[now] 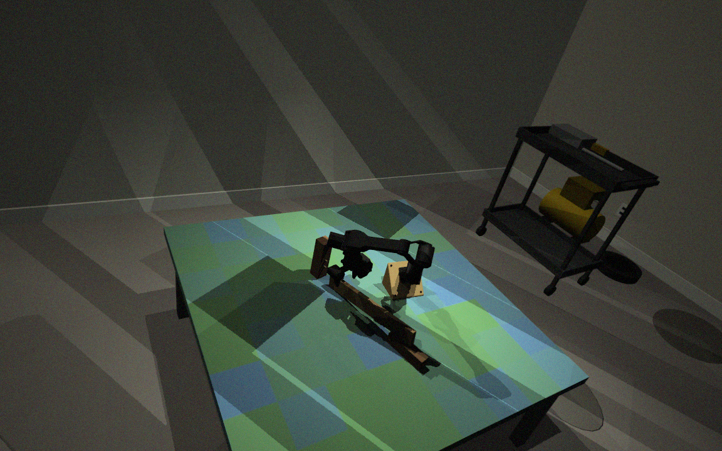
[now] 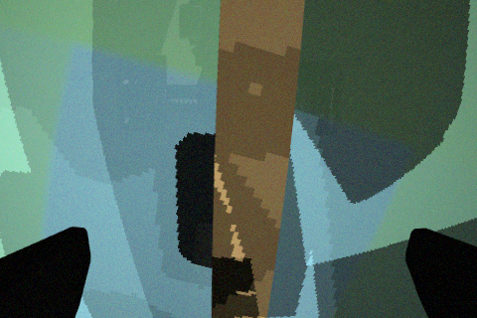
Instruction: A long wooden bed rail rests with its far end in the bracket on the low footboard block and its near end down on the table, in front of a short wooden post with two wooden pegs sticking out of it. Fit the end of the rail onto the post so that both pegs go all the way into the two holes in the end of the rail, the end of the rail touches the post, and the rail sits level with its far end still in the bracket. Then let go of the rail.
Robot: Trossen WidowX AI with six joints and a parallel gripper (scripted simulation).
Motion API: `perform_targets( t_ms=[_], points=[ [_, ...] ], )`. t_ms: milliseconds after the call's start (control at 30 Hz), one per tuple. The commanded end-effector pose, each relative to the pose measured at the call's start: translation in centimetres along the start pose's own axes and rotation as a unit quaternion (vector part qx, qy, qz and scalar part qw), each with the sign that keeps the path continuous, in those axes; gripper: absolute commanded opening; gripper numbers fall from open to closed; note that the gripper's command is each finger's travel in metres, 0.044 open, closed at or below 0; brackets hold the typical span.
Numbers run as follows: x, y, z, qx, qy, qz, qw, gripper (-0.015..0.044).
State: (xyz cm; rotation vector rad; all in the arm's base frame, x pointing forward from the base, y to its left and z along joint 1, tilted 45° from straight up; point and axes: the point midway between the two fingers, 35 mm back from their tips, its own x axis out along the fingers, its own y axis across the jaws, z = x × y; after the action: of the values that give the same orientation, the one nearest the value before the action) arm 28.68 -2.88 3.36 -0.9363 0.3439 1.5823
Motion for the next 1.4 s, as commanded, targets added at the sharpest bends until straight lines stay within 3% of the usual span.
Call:
perform_targets(
  t_ms=[0,1033,1367],
  points=[
    [0.8,0.1,0.1,0.005,-0.005,0.001,1.0,0.044],
    [5.5,0.2,0.3,0.004,-0.007,0.0,1.0,0.044],
    [5.5,0.2,0.3,0.004,-0.007,0.0,1.0,0.0177]
  ],
)
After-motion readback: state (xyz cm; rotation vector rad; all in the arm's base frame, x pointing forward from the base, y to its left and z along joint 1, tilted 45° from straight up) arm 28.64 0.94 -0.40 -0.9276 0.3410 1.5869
